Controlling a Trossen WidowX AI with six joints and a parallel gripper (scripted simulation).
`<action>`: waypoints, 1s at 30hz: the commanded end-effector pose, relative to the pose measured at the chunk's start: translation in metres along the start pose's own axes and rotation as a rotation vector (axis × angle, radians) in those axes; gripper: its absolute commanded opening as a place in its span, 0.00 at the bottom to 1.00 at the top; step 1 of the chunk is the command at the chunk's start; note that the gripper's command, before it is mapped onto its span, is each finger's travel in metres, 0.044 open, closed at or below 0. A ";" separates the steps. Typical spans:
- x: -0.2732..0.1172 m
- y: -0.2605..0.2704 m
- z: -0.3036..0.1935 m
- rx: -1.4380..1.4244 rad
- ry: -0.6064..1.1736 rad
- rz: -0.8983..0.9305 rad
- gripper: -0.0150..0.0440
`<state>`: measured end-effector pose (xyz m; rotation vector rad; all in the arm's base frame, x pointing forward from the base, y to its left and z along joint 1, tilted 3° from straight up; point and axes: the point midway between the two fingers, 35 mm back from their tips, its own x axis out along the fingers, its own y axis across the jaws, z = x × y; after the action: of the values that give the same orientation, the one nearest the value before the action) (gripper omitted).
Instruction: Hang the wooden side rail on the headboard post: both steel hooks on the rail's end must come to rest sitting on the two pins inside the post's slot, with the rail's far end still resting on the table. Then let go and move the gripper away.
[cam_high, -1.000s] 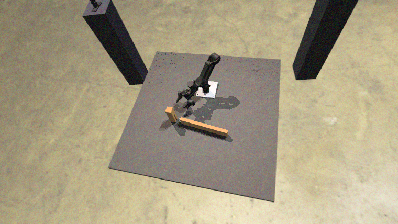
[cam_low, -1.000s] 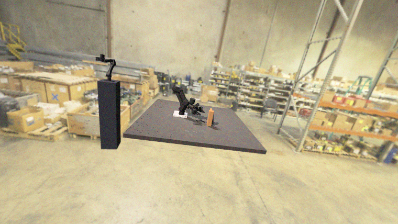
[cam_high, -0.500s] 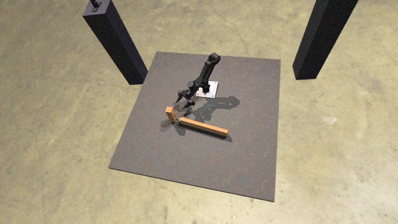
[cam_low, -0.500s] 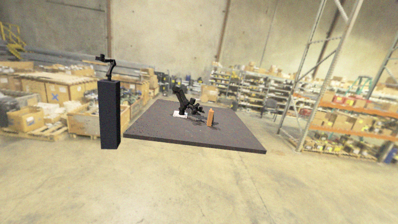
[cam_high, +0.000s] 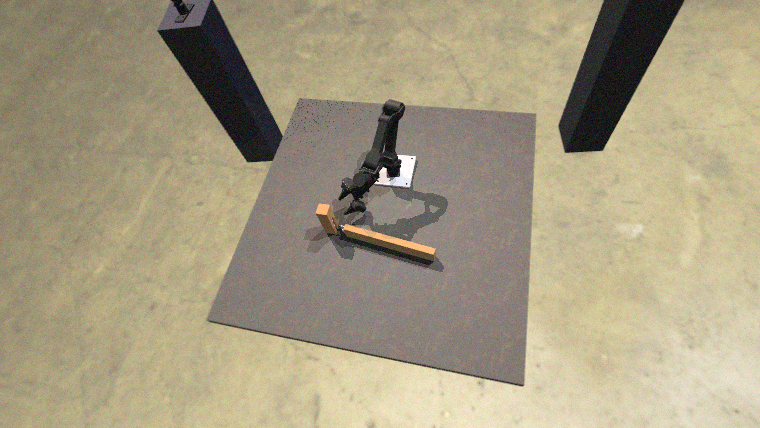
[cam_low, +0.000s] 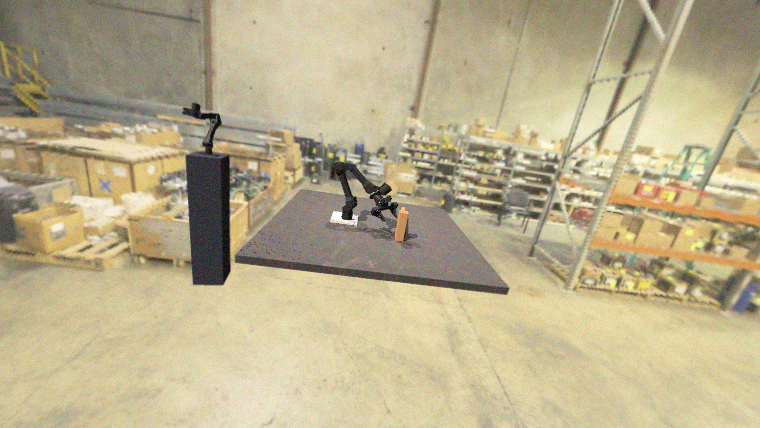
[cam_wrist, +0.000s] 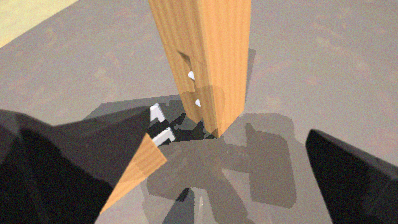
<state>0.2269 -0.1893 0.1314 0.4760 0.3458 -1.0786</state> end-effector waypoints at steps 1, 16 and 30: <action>-0.018 0.029 0.016 0.014 -0.022 -0.210 1.00; -0.026 0.036 0.022 0.007 -0.052 -0.246 1.00; -0.026 0.036 0.022 0.007 -0.052 -0.246 1.00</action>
<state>0.2490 -0.1672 0.1699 0.4196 0.3619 -1.3251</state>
